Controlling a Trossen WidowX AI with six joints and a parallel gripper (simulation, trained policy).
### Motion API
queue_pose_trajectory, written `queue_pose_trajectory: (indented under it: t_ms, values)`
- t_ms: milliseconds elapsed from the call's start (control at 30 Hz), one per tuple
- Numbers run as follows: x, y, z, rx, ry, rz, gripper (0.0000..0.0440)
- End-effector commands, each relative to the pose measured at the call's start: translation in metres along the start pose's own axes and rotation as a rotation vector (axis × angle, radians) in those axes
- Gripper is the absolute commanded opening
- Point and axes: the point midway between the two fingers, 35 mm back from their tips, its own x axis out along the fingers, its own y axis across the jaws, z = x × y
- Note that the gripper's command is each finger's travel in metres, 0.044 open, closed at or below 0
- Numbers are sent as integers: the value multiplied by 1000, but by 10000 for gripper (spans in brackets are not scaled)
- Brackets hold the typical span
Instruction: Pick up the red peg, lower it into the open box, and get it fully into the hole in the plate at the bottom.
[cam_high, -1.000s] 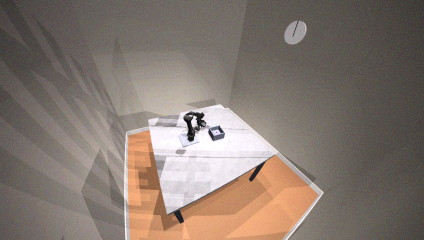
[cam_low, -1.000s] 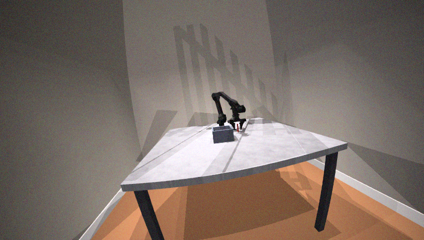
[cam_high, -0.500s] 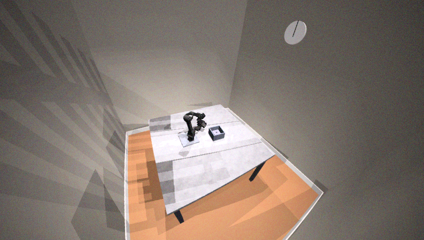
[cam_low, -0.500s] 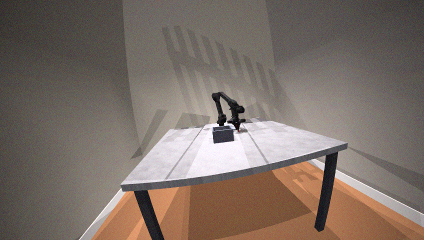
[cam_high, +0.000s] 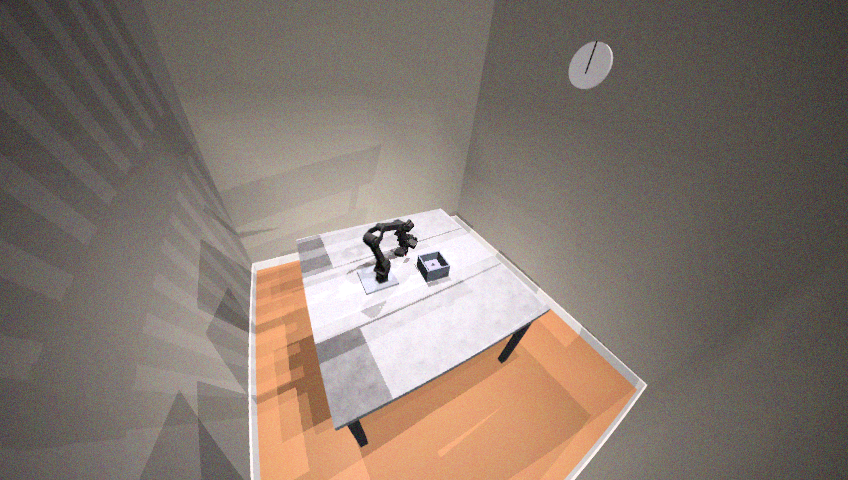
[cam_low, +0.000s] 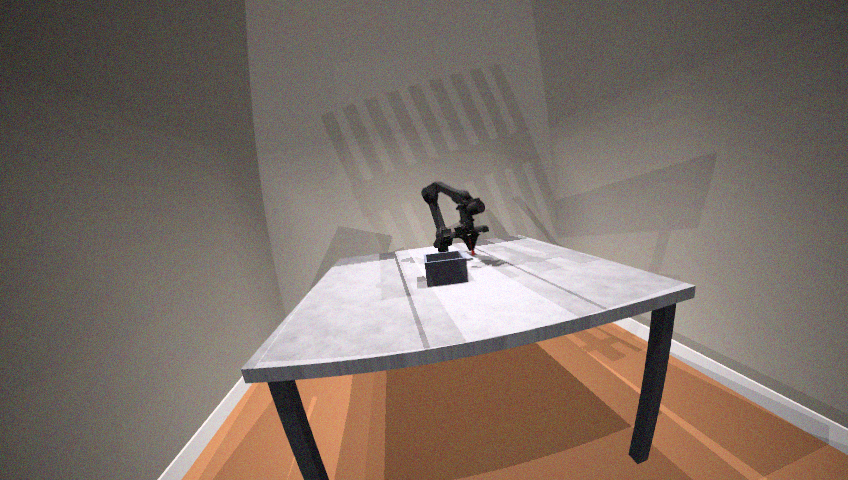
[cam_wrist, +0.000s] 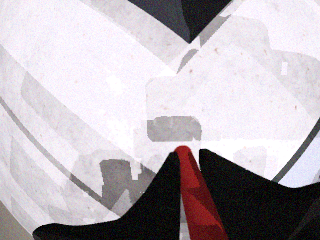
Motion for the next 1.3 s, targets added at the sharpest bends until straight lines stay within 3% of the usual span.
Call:
queue_pose_trajectory:
  t_ms: [0,533,1267]
  values:
    - [-14,6,14,-9,-40,21,0]
    - [-39,11,90,56,-173,27,0]
    - [-18,-1,172,178,-253,-1,1]
